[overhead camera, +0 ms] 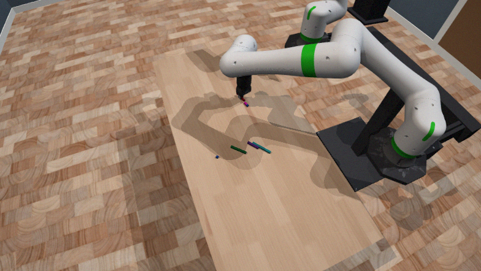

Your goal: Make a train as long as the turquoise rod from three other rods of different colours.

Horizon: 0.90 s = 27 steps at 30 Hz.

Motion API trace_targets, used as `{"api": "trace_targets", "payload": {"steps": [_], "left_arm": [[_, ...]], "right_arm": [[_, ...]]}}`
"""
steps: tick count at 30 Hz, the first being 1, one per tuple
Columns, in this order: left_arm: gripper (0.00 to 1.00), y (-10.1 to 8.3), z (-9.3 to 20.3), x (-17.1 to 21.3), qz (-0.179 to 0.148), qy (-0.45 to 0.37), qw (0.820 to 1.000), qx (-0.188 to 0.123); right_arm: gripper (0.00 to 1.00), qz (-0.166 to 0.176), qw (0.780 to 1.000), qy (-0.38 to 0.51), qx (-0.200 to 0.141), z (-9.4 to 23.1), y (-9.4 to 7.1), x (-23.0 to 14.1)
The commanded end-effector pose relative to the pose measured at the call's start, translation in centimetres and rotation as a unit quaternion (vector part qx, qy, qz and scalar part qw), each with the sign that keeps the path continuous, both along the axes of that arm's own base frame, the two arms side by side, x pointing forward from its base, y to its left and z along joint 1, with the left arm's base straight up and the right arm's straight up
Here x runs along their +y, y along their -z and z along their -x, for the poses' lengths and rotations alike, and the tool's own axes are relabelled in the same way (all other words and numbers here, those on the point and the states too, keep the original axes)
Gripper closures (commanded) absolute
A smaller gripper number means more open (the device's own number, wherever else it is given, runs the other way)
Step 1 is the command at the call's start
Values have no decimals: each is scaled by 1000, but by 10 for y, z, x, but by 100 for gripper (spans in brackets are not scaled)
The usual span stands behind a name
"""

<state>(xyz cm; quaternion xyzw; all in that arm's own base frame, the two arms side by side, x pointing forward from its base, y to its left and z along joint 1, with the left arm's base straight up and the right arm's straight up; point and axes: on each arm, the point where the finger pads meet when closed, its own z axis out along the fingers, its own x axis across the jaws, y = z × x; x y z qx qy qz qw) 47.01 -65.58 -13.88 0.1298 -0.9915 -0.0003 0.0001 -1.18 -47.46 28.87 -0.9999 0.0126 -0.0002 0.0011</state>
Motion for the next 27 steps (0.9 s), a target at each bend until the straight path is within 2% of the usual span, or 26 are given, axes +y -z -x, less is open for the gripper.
{"api": "trace_targets", "payload": {"steps": [1, 27], "left_arm": [[76, -2, -1, -1, 1, 0, 1000, -1], [76, 1, -1, -1, 1, 0, 1000, -1]], "right_arm": [[0, 1, 1000, 0, 0, 0, -1, 0], [0, 1, 1000, 0, 0, 0, -1, 0]]}}
